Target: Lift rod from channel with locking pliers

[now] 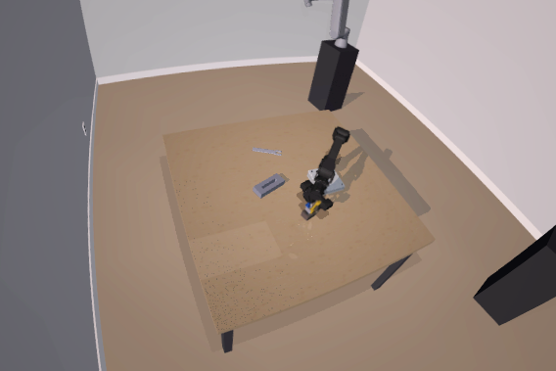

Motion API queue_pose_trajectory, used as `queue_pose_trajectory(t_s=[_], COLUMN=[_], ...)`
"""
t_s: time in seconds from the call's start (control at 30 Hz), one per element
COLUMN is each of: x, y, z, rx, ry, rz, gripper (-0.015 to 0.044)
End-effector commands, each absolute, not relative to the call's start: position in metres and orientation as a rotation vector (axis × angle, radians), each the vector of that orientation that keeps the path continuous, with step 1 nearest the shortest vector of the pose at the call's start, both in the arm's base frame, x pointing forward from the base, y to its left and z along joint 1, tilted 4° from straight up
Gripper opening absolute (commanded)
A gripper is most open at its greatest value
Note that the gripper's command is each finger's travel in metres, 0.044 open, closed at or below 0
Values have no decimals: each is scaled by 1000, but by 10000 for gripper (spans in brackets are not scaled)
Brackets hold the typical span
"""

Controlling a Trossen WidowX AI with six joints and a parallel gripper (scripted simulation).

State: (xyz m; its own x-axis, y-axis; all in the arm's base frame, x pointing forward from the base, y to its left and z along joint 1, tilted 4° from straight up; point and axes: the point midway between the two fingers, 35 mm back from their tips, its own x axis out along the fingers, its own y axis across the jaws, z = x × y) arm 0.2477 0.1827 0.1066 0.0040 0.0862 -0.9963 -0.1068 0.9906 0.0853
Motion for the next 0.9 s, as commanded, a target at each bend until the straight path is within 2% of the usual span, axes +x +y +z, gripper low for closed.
queue_pose_trajectory(t_s=[0.0,0.87], x=[248,248], y=[183,183], z=[106,106], rx=[-15,-15], ry=[1560,1560], rz=[154,154], gripper=[369,336])
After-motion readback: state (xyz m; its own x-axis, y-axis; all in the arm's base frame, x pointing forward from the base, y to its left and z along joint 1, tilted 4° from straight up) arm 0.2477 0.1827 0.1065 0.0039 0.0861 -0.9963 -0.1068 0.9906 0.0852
